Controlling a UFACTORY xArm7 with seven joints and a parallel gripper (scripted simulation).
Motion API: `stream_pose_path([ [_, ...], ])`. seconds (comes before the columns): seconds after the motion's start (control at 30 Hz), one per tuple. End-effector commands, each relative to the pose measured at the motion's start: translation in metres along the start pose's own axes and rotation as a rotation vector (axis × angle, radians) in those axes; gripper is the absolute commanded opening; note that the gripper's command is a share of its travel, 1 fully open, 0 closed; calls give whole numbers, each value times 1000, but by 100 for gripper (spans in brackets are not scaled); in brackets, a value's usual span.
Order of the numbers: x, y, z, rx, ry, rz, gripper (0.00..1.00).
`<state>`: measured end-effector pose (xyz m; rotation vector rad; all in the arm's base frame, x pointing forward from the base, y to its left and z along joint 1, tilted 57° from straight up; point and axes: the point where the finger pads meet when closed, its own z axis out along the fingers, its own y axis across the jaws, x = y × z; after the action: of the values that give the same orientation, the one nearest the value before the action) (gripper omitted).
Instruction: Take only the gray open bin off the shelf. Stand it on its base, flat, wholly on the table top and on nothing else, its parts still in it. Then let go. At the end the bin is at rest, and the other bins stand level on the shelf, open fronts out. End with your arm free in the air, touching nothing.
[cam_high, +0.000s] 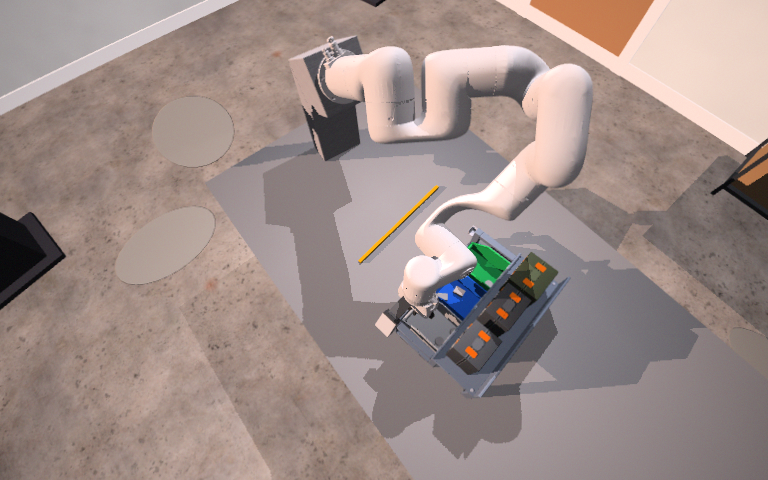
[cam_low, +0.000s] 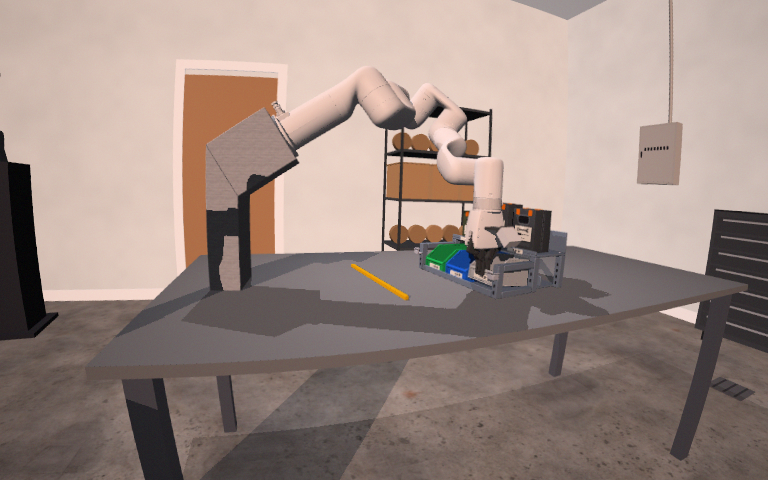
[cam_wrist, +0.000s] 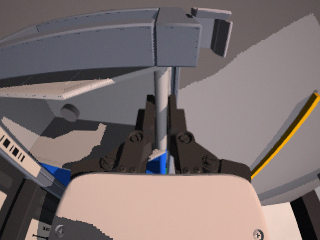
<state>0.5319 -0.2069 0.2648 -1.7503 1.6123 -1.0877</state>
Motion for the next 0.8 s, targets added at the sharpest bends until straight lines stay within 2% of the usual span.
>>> stream_pose_path([
  [0.0, 1, -1, -1, 2, 2, 1, 0],
  [0.23, 1, -1, -8, 2, 2, 1, 0],
  [0.77, 1, -1, -6, 2, 2, 1, 0],
])
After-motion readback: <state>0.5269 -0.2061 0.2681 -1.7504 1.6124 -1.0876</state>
